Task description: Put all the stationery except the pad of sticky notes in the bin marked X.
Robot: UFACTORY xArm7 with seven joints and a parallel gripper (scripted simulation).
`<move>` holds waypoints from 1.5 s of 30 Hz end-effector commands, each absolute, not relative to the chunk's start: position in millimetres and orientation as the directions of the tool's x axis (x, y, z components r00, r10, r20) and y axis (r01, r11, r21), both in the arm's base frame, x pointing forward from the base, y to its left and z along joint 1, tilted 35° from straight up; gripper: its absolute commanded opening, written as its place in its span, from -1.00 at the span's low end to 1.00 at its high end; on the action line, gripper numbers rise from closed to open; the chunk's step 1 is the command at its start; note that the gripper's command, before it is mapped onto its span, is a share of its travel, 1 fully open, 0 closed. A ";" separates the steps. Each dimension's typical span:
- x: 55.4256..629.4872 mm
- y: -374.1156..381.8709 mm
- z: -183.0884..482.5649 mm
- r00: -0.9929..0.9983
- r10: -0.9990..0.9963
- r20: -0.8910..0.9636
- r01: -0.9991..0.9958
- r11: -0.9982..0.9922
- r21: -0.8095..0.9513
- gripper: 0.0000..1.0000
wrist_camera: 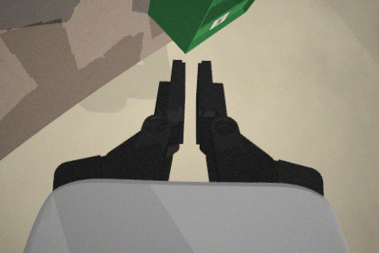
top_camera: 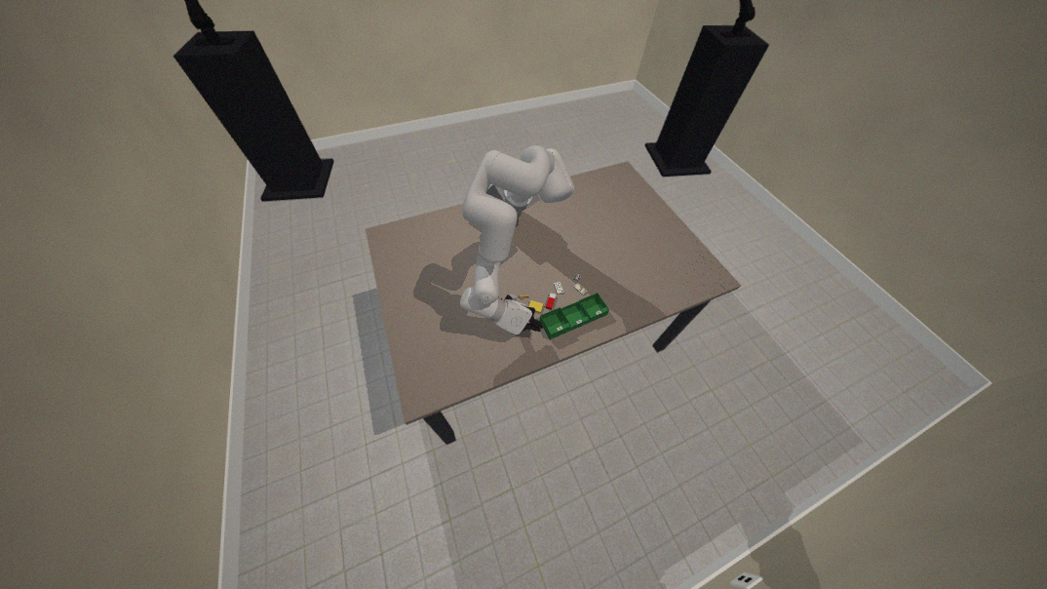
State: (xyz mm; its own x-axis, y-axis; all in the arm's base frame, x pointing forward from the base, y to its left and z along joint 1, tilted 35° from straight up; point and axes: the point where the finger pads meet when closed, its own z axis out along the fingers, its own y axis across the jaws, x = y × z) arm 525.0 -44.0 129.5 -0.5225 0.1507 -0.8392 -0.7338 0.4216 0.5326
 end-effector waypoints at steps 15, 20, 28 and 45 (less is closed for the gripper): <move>482.5 1.4 122.5 -0.301 -0.336 -0.893 -0.939 0.268 0.216 -0.85; 468.2 9.6 123.4 -0.206 -0.442 -0.873 -0.973 0.184 0.136 -0.85; 455.2 14.5 126.6 -0.048 -0.567 -0.823 -0.999 0.039 0.031 -0.85; 433.9 17.0 140.0 0.346 -0.695 -0.630 -0.931 -0.339 -0.138 -0.85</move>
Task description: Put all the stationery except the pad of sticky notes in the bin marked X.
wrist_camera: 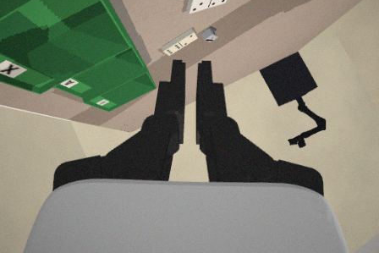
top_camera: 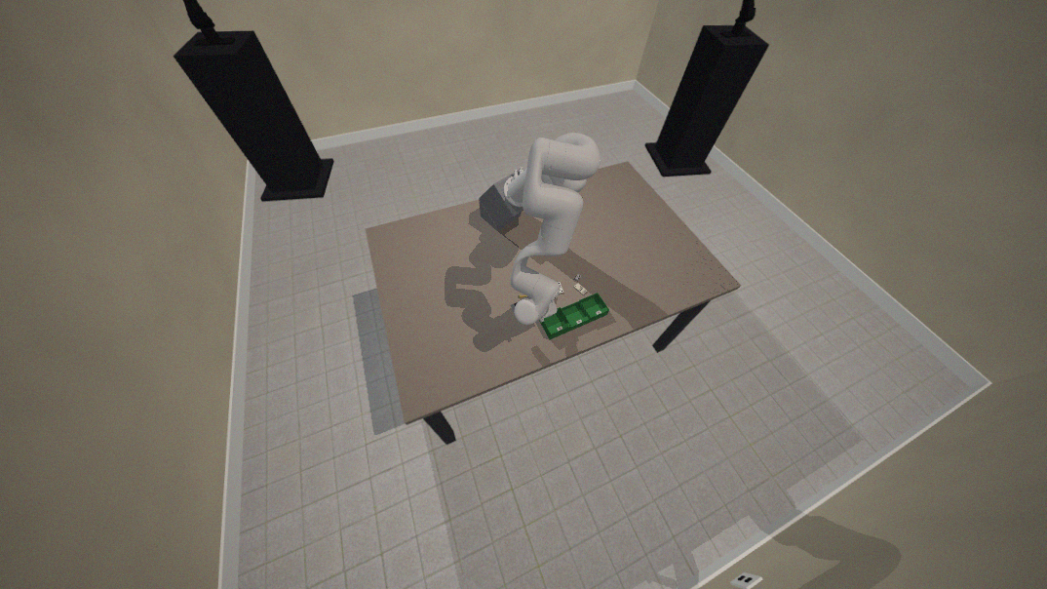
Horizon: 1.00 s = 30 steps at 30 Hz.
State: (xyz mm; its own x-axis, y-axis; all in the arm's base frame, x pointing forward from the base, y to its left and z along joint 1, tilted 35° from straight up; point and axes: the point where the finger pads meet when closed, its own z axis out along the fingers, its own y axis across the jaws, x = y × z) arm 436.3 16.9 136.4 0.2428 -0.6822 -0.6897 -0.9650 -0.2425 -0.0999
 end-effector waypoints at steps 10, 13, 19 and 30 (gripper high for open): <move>418.9 13.6 162.7 0.581 -0.657 -0.482 -0.799 -0.572 -0.184 -0.85; 418.9 13.6 162.7 0.601 -0.648 -0.467 -0.784 -0.593 -0.185 -0.85; 413.4 10.8 177.3 0.743 -0.567 -0.356 -0.651 -0.736 -0.185 -0.85; 407.6 6.5 201.7 0.881 -0.418 -0.223 -0.455 -0.877 -0.155 -0.85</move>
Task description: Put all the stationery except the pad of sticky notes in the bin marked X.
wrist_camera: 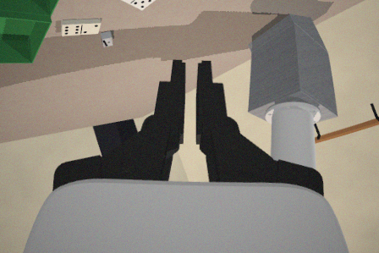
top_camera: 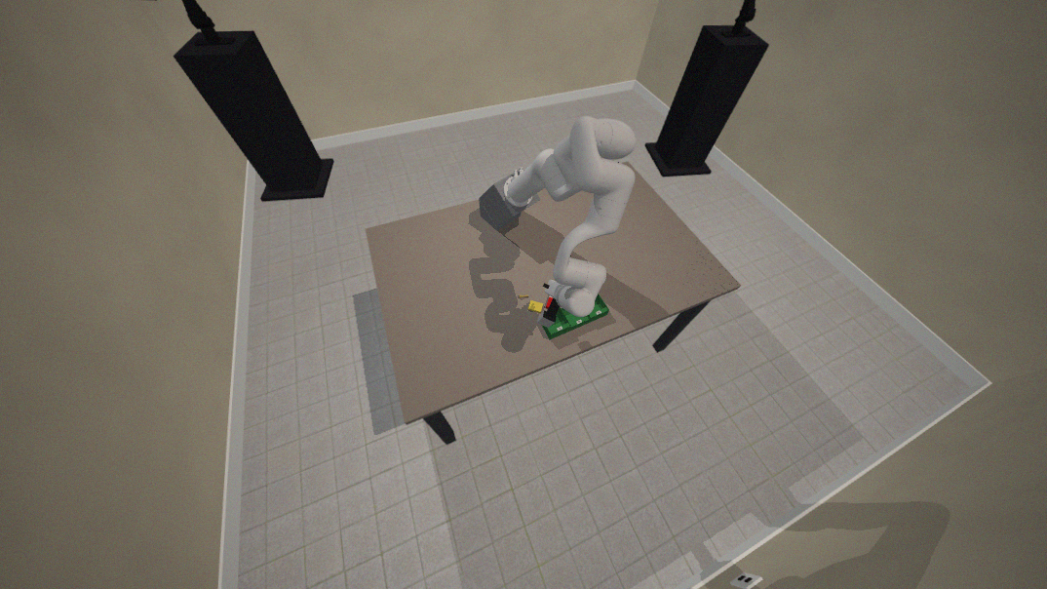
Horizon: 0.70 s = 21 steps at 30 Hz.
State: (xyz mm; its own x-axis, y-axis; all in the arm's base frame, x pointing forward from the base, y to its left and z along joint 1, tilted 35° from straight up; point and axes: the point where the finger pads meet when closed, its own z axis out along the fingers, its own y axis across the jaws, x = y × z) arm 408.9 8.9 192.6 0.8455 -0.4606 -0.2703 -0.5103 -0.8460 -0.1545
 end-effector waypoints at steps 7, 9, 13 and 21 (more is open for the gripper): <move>403.4 2.4 228.0 0.962 -0.249 -0.115 -0.261 -0.960 -0.100 -0.85; 403.0 2.0 230.8 0.974 -0.205 -0.094 -0.213 -0.974 -0.082 -0.85; 401.0 -0.2 247.3 0.993 -0.112 -0.048 -0.114 -0.992 -0.045 -0.85; 385.0 5.7 246.8 0.997 0.020 0.079 0.024 -0.999 -0.047 -0.85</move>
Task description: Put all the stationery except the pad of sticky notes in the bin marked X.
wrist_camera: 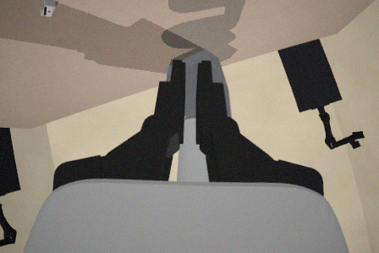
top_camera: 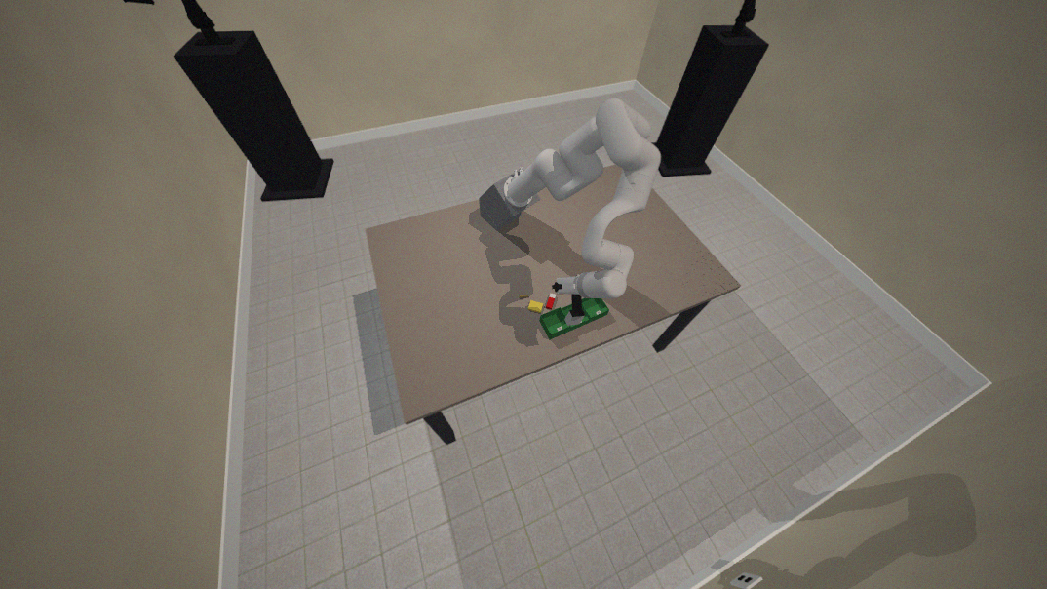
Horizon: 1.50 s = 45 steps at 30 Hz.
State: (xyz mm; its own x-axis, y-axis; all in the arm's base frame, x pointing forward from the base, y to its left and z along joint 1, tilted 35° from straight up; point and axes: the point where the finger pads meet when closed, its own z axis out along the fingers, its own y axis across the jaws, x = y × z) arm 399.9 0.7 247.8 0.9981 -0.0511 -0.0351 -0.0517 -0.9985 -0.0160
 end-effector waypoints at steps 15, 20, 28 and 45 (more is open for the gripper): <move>352.0 18.7 230.2 0.937 0.083 0.339 0.139 -0.980 -0.145 -0.85; 338.2 25.0 219.2 0.895 0.087 0.437 0.178 -0.969 -0.172 -0.85; 321.3 33.9 202.0 0.833 0.083 0.546 0.223 -0.955 -0.194 -0.85; 353.3 33.3 192.5 0.834 0.081 0.546 0.220 -0.956 -0.195 -0.85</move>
